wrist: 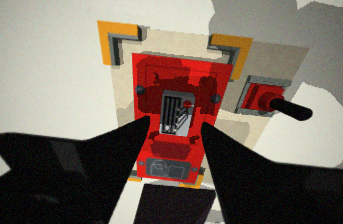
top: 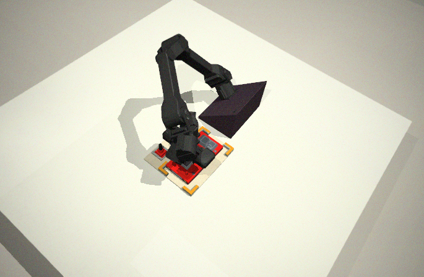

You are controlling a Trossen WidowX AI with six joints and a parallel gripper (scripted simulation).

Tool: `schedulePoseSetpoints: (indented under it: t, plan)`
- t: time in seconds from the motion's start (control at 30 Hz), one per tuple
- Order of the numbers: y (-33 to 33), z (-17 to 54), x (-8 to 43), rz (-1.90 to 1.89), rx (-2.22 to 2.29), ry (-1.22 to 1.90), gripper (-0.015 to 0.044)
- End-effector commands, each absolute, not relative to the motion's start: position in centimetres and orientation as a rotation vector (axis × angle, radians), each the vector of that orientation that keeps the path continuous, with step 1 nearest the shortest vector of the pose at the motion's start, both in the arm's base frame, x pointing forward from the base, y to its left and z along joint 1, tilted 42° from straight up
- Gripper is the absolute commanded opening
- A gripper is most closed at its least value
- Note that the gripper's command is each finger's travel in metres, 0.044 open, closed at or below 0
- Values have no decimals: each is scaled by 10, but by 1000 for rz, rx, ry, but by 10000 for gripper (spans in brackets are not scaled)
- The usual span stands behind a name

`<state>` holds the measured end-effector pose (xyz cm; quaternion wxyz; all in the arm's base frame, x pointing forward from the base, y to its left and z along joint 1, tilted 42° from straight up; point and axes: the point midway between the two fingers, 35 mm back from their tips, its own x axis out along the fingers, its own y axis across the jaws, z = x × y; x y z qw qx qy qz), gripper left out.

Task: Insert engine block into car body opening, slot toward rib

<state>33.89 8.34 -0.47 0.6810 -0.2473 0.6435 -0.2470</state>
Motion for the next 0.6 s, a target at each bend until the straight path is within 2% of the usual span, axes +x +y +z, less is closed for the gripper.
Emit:
schedulePoseSetpoints:
  t: [0.0, 0.2, 0.57]
  plan:
    - [84, -4, 339, -557, -549, 1444, 151]
    - [84, -4, 339, -557, -549, 1444, 0]
    - [84, -4, 339, -557, -549, 1444, 0]
